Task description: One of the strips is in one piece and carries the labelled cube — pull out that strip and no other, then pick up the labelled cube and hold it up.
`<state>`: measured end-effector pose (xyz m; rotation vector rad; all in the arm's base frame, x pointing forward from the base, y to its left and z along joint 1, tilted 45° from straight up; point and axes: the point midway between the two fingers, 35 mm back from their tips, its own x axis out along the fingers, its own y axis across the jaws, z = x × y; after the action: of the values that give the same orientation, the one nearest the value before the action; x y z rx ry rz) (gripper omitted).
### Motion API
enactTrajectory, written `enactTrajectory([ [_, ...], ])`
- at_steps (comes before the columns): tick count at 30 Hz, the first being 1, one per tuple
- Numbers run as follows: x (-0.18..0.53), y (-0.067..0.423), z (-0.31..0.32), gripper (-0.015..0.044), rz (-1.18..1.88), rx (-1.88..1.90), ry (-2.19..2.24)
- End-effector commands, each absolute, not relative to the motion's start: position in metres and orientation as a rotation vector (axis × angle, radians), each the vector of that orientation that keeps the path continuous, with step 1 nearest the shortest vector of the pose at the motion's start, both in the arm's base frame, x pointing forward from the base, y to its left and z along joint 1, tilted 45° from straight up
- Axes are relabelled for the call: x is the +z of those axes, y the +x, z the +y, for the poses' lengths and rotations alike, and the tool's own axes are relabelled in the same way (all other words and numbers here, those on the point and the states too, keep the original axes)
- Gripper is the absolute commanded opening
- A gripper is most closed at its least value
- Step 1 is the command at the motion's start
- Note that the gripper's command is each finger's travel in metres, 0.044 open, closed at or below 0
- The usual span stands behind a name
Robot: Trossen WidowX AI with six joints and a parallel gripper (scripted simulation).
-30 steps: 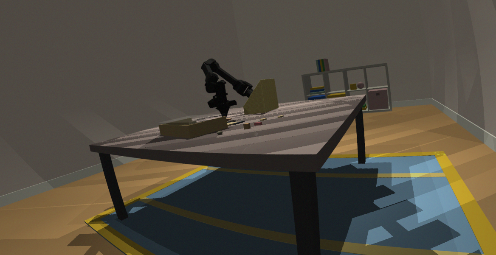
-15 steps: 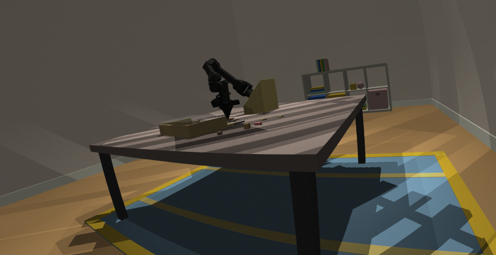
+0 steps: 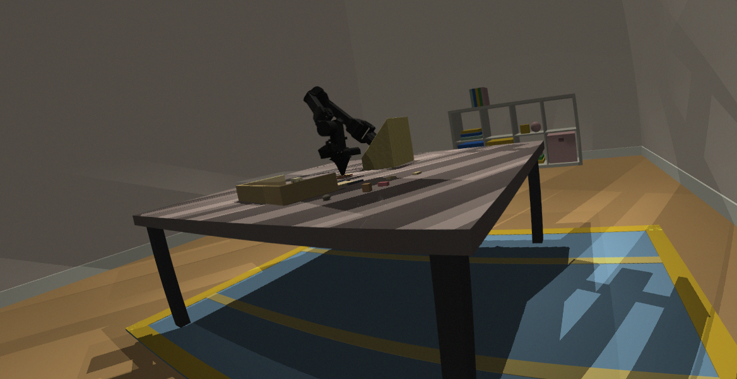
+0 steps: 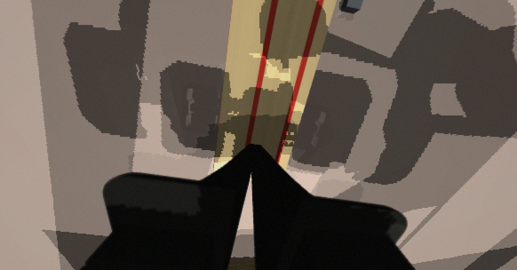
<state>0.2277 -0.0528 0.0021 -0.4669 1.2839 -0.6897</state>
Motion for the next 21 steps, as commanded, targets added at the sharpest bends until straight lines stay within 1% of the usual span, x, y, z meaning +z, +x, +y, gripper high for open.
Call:
enactTrajectory([
  [1, -0.004, 0.214, -0.057, 0.0000, 1.316, -0.698, -0.466],
  [15, -0.008, 0.194, -0.055, 0.0000, 1.317, -0.698, -0.466],
  [21, -0.009, 0.193, -0.055, 0.0000, 1.317, -0.698, -0.466],
])
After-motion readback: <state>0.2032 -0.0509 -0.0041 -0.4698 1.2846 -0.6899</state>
